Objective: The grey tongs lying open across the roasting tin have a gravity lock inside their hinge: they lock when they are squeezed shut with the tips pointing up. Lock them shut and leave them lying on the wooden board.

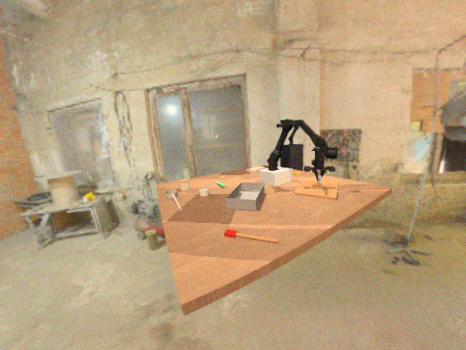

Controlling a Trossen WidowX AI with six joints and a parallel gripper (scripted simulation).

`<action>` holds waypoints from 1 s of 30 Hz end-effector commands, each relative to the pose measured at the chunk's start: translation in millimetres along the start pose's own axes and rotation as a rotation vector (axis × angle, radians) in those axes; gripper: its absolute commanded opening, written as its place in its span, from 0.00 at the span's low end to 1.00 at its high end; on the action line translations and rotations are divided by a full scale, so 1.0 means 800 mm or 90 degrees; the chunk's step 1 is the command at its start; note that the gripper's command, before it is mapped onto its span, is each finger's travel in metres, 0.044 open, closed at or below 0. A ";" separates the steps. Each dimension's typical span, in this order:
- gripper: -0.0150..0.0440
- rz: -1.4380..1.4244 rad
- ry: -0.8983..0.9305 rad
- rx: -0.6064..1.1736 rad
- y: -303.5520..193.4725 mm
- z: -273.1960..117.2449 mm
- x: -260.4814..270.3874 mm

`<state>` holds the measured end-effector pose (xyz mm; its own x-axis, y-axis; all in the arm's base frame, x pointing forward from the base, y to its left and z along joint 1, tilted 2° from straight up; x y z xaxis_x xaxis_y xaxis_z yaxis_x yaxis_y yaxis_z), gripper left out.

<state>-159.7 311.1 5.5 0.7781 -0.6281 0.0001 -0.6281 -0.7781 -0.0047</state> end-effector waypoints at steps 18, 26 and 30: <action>0.71 0.000 0.001 0.000 0.000 0.002 0.001; 1.00 0.000 0.001 0.000 0.000 0.002 0.001; 1.00 0.000 0.000 -0.002 0.031 -0.016 0.000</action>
<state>-162.8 305.4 7.1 0.7734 -0.6338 0.0062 -0.6338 -0.7735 -0.0015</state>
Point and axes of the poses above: the point midway between the two fingers, 35 mm back from their tips, its own z axis out along the fingers, its own x axis across the jaws, y = z × x, the point moved 2 cm from there along -z, back along the fingers
